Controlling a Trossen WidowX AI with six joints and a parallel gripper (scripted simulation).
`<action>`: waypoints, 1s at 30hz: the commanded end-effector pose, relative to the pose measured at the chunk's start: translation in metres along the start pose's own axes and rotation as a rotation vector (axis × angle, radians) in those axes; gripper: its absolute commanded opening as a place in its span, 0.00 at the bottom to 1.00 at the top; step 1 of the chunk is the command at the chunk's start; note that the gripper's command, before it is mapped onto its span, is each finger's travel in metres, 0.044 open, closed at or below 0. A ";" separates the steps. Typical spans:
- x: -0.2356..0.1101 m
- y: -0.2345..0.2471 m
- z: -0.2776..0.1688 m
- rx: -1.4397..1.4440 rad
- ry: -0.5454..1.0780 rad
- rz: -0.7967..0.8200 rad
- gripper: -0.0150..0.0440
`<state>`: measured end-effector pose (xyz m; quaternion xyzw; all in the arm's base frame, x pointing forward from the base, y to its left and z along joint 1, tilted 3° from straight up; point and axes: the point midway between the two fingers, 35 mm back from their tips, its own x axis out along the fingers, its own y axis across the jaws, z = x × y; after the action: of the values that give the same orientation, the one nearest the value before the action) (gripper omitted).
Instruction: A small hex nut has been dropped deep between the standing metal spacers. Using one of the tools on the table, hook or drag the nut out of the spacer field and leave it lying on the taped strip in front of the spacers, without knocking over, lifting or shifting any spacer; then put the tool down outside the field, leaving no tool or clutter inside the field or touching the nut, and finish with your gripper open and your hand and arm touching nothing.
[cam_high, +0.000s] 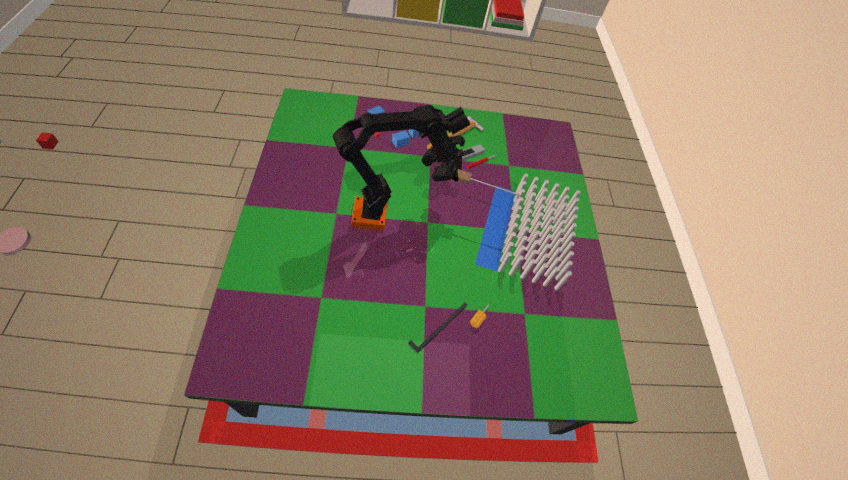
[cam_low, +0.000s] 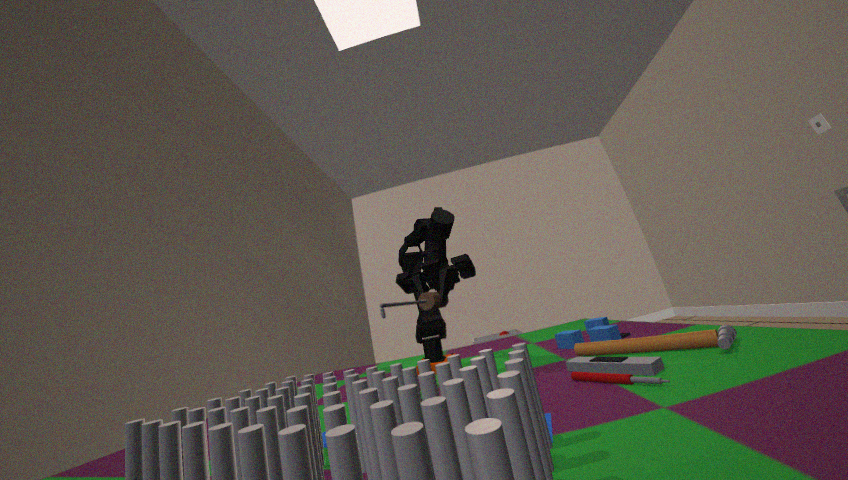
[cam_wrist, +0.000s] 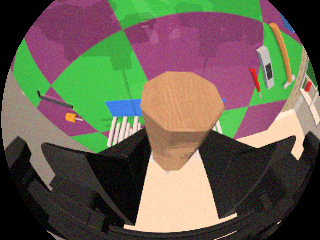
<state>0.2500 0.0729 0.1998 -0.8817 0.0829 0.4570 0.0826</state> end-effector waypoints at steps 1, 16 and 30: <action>0.001 0.000 0.000 -0.013 0.011 0.001 0.25; 0.067 -0.009 0.029 -0.013 0.013 0.000 0.25; 0.120 -0.001 0.072 -0.010 0.014 0.003 0.25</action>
<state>0.2630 0.0835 0.0704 -0.8841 0.0782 0.4546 0.0750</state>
